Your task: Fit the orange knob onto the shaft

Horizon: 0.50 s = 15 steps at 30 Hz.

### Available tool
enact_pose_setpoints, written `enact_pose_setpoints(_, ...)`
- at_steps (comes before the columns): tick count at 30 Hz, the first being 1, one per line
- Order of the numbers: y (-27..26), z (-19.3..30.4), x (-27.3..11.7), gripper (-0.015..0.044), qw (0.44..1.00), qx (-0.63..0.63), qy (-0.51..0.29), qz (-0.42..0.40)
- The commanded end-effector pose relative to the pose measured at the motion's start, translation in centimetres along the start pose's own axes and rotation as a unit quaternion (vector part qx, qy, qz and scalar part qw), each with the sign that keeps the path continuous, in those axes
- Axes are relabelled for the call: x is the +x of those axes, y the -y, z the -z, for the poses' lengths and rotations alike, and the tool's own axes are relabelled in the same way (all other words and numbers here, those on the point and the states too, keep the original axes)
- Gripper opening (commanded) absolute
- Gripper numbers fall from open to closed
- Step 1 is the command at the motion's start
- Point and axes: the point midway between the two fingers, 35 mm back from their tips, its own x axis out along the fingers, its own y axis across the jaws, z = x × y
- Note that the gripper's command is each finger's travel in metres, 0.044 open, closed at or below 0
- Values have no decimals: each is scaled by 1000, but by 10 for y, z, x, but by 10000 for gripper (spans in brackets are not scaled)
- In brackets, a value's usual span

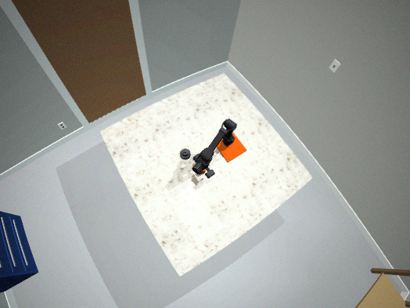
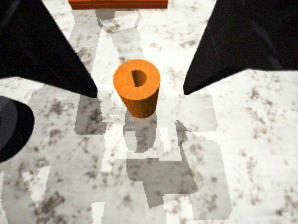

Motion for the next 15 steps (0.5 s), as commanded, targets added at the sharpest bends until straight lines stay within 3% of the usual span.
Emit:
enact_pose_setpoints(1,1,0,7,440,1000,2,-1,3)
enact_pose_setpoints(15,1,2,29,440,1000,2,-1,3)
